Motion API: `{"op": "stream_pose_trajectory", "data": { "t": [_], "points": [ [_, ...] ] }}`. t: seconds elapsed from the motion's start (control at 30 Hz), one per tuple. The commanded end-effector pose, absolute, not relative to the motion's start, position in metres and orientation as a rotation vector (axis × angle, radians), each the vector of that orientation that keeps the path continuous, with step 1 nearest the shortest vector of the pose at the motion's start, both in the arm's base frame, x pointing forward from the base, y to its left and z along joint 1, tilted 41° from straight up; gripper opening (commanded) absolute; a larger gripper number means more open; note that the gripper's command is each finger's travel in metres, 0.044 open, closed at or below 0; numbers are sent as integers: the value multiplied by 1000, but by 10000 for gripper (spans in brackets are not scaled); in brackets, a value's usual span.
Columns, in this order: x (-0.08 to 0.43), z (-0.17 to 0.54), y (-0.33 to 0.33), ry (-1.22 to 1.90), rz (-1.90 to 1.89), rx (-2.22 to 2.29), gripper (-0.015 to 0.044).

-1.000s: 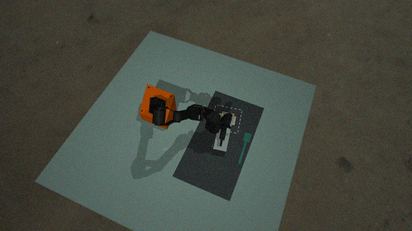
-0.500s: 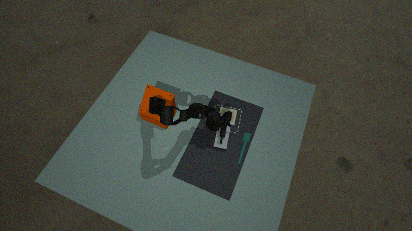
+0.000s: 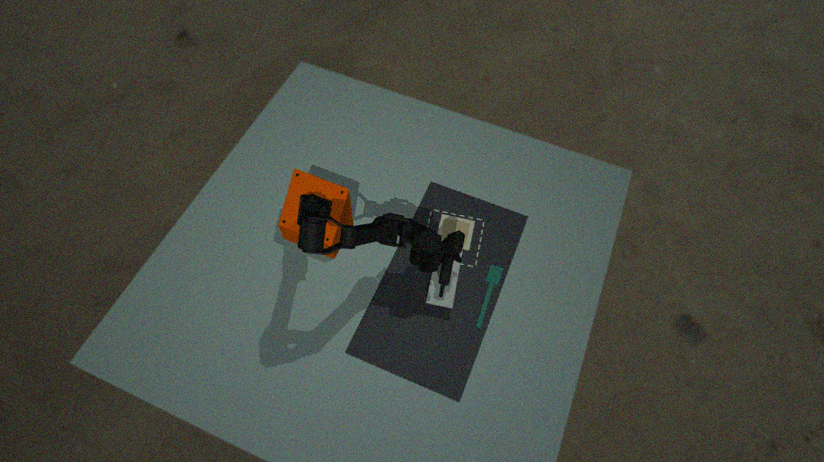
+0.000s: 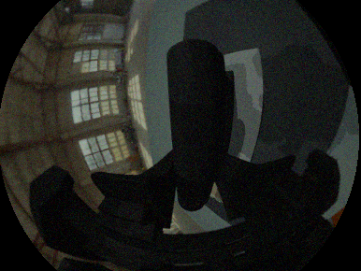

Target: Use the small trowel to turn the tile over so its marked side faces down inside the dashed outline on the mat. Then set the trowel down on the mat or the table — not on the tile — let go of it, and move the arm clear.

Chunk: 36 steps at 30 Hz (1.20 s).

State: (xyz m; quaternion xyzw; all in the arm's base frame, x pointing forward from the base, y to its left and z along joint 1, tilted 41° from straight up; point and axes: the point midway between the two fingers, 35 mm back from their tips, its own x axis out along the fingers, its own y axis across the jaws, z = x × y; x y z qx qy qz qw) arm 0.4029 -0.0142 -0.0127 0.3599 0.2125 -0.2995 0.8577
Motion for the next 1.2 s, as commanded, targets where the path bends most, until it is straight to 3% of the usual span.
{"op": "stream_pose_trajectory", "data": {
  "t": [0.0, 0.4, 1.17],
  "points": [
    [410, 9, -14, 429, -605, 763, 0],
    [409, 51, -27, 427, -605, 762, 0],
    [409, 52, -28, 427, -605, 762, 0]
  ]
}}
